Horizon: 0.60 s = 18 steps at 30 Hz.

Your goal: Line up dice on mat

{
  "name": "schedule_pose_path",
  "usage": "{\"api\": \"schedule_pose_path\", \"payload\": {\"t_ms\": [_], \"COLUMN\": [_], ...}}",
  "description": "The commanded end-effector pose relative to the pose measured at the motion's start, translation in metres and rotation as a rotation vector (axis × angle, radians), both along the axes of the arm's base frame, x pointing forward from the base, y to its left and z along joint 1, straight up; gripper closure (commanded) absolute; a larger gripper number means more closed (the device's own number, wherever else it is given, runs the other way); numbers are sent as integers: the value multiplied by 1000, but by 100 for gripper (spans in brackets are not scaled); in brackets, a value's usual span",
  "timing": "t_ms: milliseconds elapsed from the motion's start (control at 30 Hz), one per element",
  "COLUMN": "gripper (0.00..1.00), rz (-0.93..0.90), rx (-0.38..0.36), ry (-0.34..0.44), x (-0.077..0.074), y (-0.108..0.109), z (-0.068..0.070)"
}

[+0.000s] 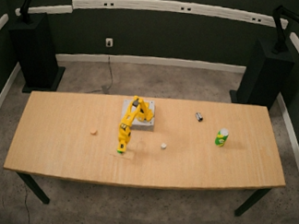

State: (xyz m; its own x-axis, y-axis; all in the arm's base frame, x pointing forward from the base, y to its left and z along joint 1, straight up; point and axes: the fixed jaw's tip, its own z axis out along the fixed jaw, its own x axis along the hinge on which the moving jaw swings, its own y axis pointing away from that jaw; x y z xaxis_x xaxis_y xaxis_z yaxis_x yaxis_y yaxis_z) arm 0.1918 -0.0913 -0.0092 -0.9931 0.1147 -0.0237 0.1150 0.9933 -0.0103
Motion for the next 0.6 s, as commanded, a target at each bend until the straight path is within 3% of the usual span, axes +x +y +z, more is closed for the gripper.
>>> {"api": "schedule_pose_path", "payload": {"t_ms": [0, 567], "gripper": [100, 100], "rz": [-14, -14], "rx": [11, 11], "ry": [19, 19], "x": [-4, -4], "y": [1, 1], "z": [-4, -10]}}
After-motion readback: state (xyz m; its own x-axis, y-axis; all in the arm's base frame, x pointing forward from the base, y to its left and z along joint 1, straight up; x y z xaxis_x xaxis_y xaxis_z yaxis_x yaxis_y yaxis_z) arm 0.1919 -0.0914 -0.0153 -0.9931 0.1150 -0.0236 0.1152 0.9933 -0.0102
